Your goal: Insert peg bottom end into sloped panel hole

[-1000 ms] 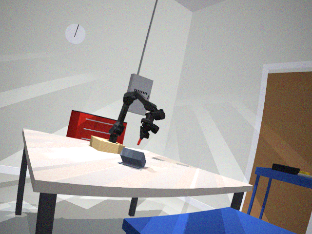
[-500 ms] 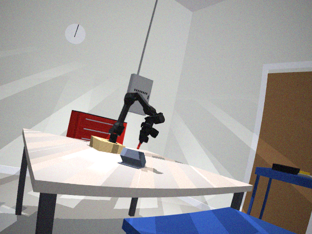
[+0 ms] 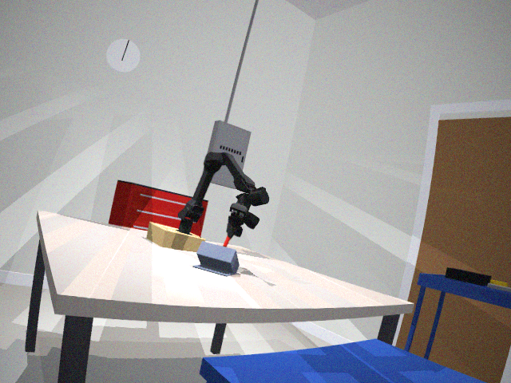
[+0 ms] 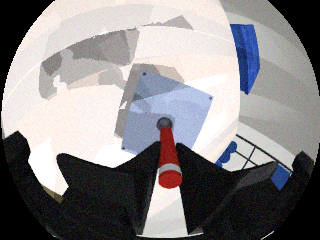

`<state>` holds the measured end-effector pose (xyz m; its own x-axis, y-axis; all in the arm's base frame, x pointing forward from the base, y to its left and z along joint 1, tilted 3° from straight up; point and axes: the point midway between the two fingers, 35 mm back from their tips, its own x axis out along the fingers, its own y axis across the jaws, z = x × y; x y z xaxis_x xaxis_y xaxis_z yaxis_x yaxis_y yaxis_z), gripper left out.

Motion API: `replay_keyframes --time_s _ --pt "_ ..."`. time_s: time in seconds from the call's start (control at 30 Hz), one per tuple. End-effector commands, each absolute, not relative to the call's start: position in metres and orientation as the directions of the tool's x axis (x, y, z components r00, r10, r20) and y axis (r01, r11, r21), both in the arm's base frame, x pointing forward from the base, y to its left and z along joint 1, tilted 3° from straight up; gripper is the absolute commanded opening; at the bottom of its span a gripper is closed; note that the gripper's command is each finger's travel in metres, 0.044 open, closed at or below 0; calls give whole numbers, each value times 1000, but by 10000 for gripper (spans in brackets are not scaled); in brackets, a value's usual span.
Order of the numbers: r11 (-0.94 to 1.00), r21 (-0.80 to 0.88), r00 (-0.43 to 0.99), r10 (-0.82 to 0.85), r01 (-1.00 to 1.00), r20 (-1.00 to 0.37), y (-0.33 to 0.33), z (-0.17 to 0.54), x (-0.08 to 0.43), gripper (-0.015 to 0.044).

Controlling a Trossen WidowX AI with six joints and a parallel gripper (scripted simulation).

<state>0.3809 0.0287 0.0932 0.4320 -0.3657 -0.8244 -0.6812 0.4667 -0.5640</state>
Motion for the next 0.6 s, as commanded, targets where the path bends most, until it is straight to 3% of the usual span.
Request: replay_keyframes --time_s 0.0,0.57 --pt "466 -566 430 -372 -681 -823 27 90 382 0" --pt "465 -566 430 -372 -680 -822 19 73 390 0"
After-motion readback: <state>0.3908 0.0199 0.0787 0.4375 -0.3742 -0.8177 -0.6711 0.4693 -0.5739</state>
